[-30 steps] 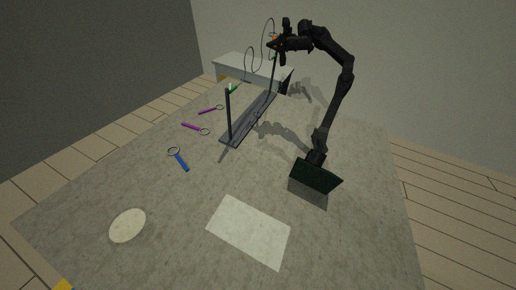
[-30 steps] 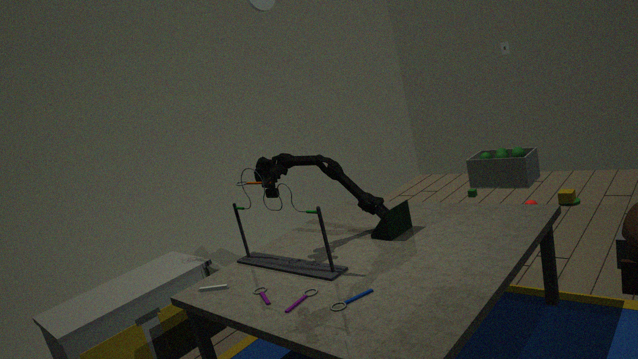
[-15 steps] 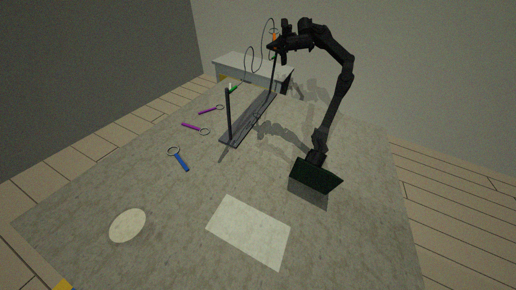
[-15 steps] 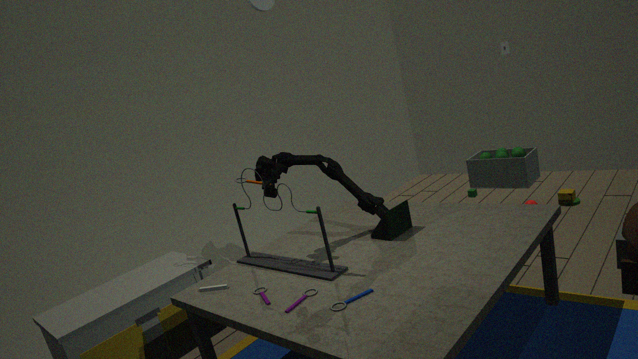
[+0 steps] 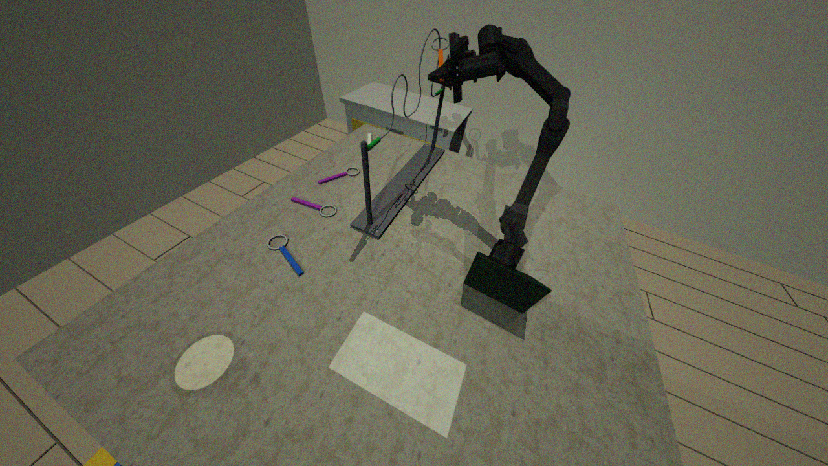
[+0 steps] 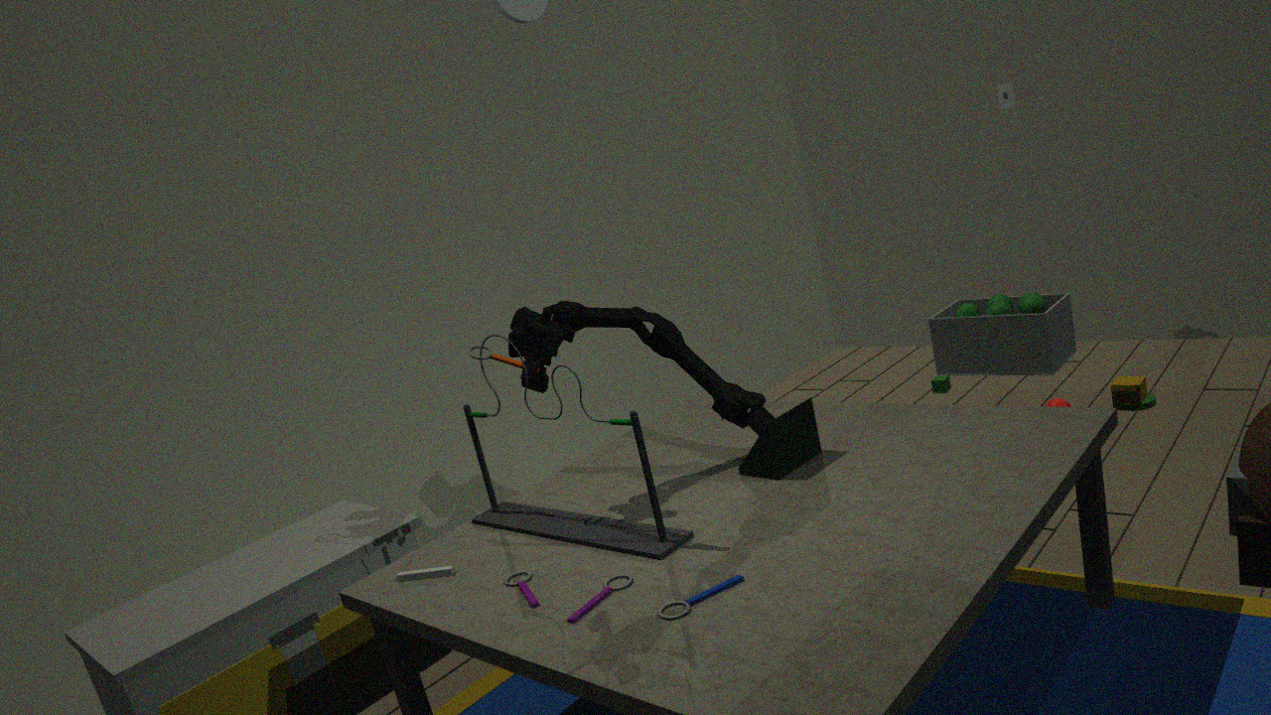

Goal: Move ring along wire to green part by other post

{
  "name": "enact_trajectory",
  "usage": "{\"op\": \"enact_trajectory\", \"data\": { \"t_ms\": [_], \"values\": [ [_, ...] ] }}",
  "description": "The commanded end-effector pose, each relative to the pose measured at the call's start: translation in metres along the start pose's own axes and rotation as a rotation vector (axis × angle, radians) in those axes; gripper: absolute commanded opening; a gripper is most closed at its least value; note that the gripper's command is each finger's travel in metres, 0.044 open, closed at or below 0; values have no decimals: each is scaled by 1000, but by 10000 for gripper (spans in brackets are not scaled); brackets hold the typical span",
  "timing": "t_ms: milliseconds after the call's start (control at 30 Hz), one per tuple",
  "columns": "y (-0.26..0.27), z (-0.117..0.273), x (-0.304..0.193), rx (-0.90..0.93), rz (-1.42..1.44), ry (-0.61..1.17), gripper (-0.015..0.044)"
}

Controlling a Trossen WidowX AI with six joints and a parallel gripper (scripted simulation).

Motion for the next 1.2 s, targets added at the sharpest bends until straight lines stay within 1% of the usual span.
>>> {"op": "enact_trajectory", "data": {
  "t_ms": [0,1167],
  "values": [
    [0,-1,-1,-27,55,-11,-150],
    [-5,-3,-2,-201,449,-107,-150]
  ]
}}
Point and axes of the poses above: the point midway between the two fingers, 35 mm back from their tips, its own z axis back along the fingers, its own y axis across the jaws, x = y × z, the point moved 7 cm from there along z, back along the fingers, and after that the axes turned 15 degrees about -z, right-handed, at the moved point
